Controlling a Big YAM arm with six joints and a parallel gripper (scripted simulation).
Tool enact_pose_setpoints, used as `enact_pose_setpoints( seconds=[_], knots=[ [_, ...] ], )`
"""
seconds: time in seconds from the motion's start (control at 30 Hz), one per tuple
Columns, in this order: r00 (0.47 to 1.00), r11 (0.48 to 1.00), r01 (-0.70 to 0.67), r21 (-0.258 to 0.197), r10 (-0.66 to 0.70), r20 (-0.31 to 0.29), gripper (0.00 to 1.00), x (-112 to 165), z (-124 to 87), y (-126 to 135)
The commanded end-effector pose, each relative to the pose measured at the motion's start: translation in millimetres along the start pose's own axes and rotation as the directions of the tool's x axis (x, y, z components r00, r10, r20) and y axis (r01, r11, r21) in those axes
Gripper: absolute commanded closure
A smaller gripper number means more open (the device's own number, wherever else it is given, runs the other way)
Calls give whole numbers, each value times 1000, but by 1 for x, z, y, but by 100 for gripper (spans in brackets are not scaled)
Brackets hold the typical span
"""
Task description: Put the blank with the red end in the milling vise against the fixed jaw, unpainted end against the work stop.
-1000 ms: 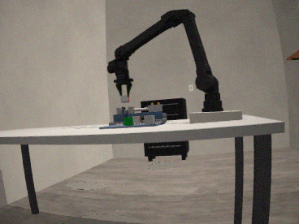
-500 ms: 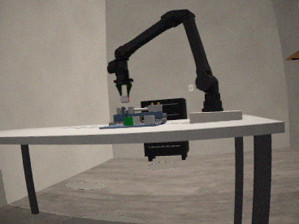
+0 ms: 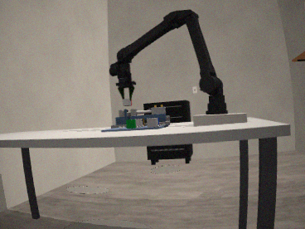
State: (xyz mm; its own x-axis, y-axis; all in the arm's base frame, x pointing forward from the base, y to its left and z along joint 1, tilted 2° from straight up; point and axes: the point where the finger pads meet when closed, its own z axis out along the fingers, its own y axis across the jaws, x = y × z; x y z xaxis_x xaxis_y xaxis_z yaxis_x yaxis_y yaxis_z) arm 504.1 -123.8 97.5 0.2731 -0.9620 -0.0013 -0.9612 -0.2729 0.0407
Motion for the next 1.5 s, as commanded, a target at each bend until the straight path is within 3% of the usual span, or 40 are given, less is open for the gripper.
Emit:
enact_pose_setpoints(
  seconds=[0.0, 0.17, 0.37, 0.4, 0.47, 0.67, 1.47],
  knots=[
    [1000, 1000, 4, 28, -4, -18, 100, 10, -5, -8],
    [1000, 999, 4, 46, -3, -28, 100, 12, -10, -11],
    [1000, 1000, 3, 26, -3, -17, 100, 10, 3, -7],
    [999, 998, 5, 58, -3, -36, 100, 11, -15, -10],
    [999, 998, 5, 63, -2, -39, 100, 13, -15, -13],
    [1000, 999, 3, 33, -2, -22, 100, 11, 2, -8],
    [1000, 999, 3, 35, -2, -23, 100, 11, 3, -8]
  ],
)
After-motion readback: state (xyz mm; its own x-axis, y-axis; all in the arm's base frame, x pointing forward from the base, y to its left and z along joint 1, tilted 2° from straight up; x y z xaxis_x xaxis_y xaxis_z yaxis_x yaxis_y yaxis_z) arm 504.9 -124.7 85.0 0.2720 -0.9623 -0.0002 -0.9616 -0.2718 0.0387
